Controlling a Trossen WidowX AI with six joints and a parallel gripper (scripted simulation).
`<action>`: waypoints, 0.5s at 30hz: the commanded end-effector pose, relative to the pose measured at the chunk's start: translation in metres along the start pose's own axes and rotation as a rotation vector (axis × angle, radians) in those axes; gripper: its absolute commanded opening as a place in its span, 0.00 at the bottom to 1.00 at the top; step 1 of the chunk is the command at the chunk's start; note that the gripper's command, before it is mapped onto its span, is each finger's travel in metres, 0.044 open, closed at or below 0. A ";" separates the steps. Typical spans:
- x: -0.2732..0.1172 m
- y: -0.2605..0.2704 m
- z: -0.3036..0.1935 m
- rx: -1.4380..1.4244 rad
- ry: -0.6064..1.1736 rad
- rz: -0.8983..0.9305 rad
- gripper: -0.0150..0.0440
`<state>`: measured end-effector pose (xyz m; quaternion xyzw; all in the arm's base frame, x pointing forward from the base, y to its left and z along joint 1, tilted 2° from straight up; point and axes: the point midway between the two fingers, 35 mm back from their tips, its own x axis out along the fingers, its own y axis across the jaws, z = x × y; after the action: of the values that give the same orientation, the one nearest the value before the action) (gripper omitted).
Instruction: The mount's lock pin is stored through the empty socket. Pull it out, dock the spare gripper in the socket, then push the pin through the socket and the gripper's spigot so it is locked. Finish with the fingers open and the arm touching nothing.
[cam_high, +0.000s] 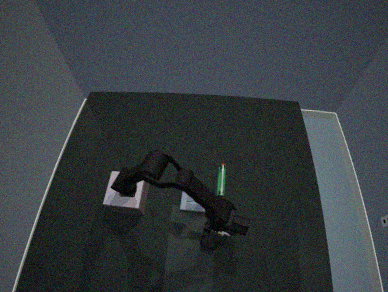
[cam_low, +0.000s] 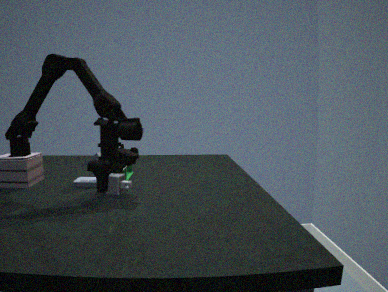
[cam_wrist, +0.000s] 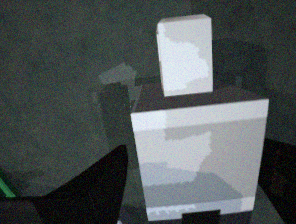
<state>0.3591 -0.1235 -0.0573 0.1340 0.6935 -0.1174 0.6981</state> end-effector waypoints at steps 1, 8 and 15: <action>0.001 0.000 0.000 0.006 0.000 -0.002 0.69; 0.001 0.000 0.000 0.006 0.000 -0.002 0.51; -0.008 0.000 0.000 0.006 0.000 -0.002 0.26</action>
<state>0.3585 -0.1235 -0.0569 0.1338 0.6939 -0.1181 0.6976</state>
